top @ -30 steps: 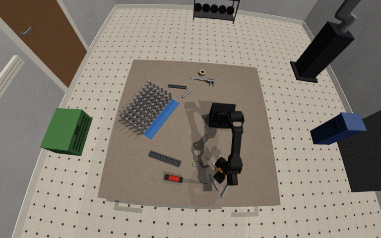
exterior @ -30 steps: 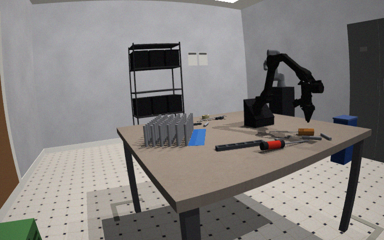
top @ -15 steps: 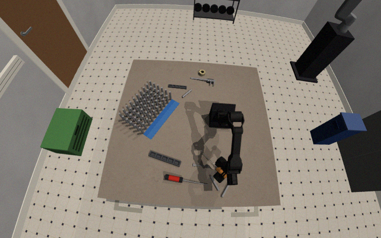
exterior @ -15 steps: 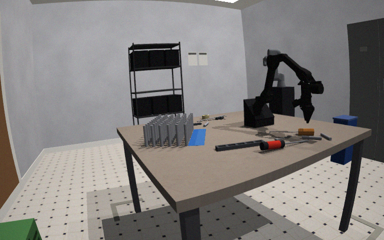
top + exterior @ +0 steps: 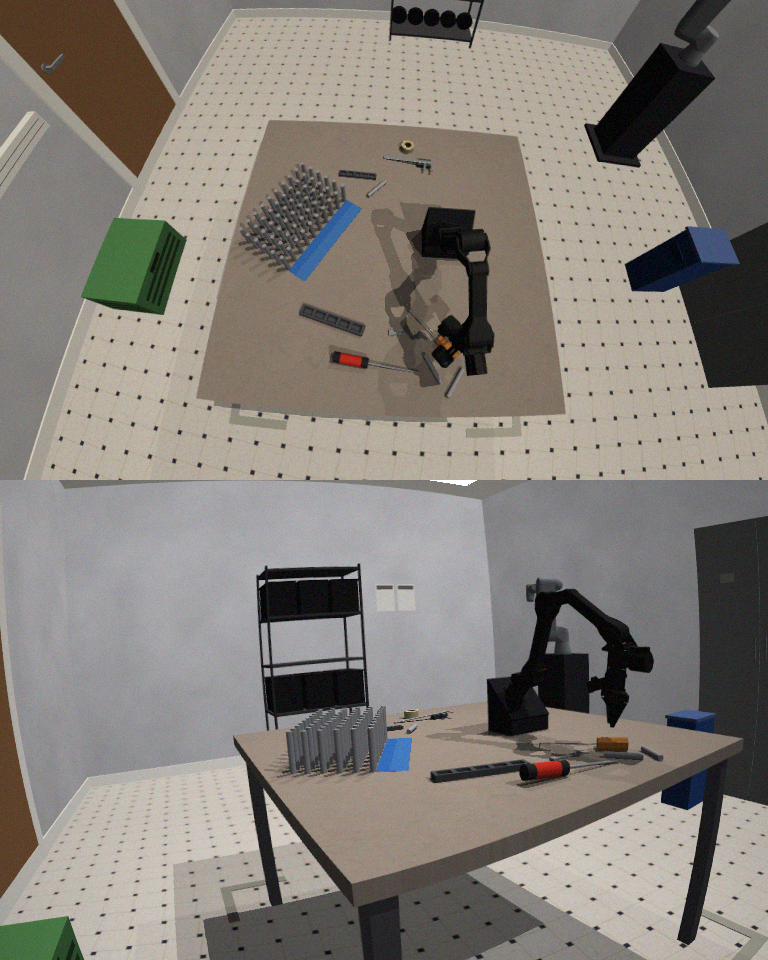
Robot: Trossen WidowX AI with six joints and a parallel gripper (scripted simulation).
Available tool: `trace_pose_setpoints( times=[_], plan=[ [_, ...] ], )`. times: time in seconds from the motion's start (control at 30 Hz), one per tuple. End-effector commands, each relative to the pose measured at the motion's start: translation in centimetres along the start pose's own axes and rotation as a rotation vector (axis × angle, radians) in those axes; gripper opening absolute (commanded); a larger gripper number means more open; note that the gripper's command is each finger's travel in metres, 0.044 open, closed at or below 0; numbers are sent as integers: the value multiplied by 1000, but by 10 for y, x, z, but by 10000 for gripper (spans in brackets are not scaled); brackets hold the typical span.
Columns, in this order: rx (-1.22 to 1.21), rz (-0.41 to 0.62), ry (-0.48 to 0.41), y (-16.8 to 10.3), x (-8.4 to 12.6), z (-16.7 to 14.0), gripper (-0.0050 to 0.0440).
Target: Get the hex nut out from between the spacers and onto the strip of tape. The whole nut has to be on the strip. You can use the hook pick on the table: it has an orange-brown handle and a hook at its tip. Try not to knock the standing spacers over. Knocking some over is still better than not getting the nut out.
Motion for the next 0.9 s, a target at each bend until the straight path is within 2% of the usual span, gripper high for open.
trace_pose_setpoints(
  times=[0.0, 0.03, 0.13, 0.2, 0.4, 0.53, 0.6, 0.63, 0.87],
  plan=[
    [-30, -70, 101, -12, 8, -7, 400],
    [-30, -70, 101, -12, 8, -7, 400],
    [-37, -134, 234, -20, 13, -17, 400],
    [-36, -144, 278, -23, 15, -21, 400],
    [-35, -145, 283, -24, 15, -21, 400],
    [-42, -135, 285, -23, 19, -20, 304],
    [-42, -135, 285, -23, 19, -20, 304],
    [-37, -142, 281, -21, 17, -20, 280],
    [-37, -142, 281, -21, 17, -20, 280]
  ],
)
Point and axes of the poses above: the point midway between the two fingers, 35 mm back from their tips, its own x axis back along the fingers, its own z axis across the jaws, y = z × x, the point moved 6 cm from there along x, back along the fingers, and after that the axes turned 15 degrees about -x, right-handed, at the moved point
